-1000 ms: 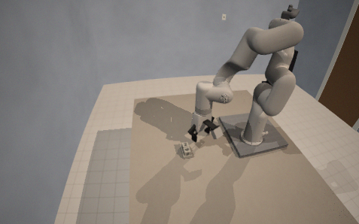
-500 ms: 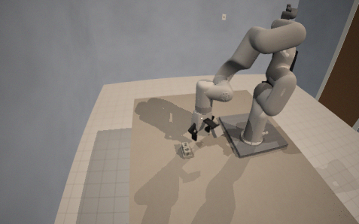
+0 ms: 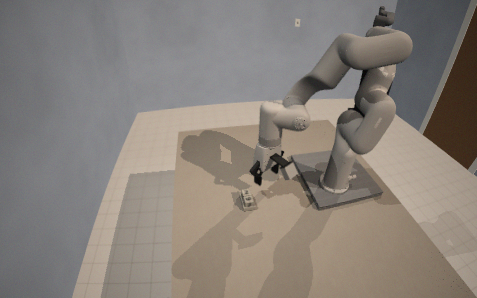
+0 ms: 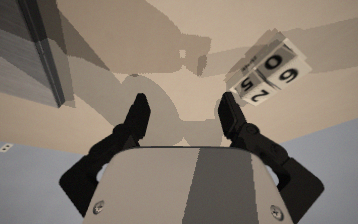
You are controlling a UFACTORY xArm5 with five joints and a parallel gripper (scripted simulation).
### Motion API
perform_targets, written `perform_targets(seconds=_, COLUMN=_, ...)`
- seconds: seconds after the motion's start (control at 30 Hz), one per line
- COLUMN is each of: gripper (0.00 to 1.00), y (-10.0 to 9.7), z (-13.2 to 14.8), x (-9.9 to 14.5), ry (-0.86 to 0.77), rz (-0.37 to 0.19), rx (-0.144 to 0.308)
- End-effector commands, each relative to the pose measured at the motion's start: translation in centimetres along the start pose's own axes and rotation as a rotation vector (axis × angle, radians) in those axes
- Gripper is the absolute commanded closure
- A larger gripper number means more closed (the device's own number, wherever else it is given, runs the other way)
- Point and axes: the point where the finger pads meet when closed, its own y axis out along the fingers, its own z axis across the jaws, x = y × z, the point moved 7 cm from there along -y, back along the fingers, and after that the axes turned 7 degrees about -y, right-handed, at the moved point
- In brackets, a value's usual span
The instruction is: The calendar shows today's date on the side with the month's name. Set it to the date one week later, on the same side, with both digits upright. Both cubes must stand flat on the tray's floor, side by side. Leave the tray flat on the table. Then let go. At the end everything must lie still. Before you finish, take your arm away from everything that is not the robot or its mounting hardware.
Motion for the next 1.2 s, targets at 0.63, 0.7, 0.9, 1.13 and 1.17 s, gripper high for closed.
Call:
perform_targets(seconds=0.63, gripper=0.00, y=-0.2, z=5.3, x=0.2, ry=-0.109, rz=-0.002, rx=0.002)
perform_targets(seconds=0.7, gripper=0.00, y=-0.2, z=5.5, x=0.2, ry=-0.128, rz=-0.002, rx=0.002)
perform_targets(seconds=0.9, gripper=0.00, y=-0.2, z=8.1, x=0.3, ry=-0.183, rz=-0.002, rx=0.001)
perform_targets(seconds=1.13, gripper=0.00, y=-0.2, z=9.1, x=0.3, ry=-0.246, rz=-0.002, rx=0.001)
perform_targets(seconds=1.17, gripper=0.00, y=-0.2, z=9.1, x=0.3, ry=-0.246, rz=-0.002, rx=0.001)
